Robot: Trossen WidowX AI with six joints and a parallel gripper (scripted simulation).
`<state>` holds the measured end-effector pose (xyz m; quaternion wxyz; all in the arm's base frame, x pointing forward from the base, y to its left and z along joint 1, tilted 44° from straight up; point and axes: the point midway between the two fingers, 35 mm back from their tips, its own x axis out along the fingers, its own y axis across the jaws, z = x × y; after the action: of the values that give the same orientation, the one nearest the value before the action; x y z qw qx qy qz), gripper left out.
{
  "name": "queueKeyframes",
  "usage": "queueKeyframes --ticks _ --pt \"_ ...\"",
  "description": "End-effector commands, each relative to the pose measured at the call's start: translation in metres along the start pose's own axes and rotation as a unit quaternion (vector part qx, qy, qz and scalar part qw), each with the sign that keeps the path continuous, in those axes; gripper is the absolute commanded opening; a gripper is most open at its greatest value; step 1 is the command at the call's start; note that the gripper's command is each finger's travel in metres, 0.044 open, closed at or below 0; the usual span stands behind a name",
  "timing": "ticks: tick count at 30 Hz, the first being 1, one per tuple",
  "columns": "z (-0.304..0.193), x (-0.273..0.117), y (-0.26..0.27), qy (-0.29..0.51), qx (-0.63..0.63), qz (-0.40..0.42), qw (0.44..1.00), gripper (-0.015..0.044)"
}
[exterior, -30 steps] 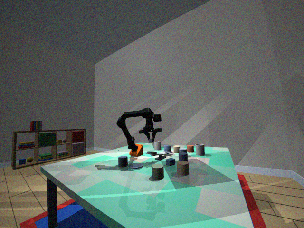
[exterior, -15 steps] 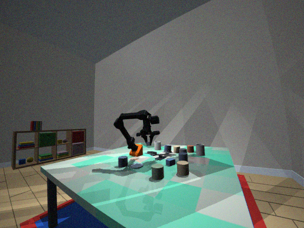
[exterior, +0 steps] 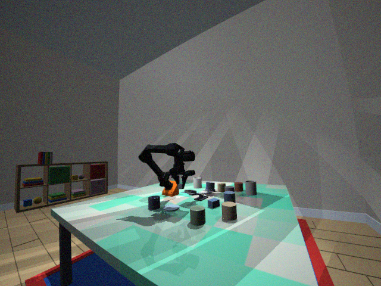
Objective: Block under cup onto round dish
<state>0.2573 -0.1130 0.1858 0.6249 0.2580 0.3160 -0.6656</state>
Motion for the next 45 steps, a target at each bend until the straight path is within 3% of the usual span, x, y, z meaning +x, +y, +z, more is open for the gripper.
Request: queueKeyframes --ticks 1,19,45 --pt "0.011 0.009 -0.01 -0.003 0.001 -0.004 1.0 0.0" --pt "0.046 0.039 -0.049 -0.015 0.018 -0.024 0.999 0.0" --pt "0.048 0.084 -0.052 -0.016 0.019 -0.025 0.999 0.0"
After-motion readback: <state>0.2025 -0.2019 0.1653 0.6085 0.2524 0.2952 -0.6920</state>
